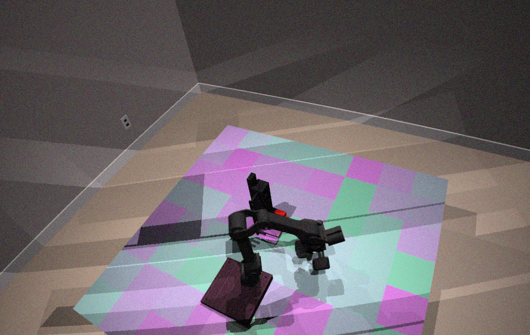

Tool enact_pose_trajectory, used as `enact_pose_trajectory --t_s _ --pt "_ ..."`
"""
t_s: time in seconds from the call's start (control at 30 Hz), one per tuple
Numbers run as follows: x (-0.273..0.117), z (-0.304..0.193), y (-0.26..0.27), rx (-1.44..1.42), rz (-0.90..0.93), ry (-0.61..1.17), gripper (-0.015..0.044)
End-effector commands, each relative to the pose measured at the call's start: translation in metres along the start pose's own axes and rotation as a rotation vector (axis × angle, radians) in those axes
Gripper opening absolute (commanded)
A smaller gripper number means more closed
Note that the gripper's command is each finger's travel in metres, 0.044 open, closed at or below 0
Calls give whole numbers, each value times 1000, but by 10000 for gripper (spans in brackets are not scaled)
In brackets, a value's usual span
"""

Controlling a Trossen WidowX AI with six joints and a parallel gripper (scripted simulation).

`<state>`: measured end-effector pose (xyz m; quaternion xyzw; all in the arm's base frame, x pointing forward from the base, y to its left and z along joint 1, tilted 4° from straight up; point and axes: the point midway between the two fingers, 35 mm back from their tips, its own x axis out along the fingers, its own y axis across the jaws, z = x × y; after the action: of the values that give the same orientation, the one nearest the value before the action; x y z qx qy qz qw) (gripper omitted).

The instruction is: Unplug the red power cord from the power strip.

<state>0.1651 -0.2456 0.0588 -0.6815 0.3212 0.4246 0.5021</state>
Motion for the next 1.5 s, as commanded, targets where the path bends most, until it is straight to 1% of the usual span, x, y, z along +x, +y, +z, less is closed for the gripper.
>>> enact_pose_trajectory --t_s 0.0,0.07,0.27,0.47,0.67,1.07,1.47 --pt "0 0 -1 13 0 -2 374" --pt "2 3 -8 117 4 -16 321" --pt "7 13 -36 604 53 -62 164" --pt "10 22 -59 1100 137 -63 160" --pt "12 33 -81 1571 226 -16 160" --pt "13 52 -111 2136 319 120 160" --pt "11 71 -136 2707 343 329 160"
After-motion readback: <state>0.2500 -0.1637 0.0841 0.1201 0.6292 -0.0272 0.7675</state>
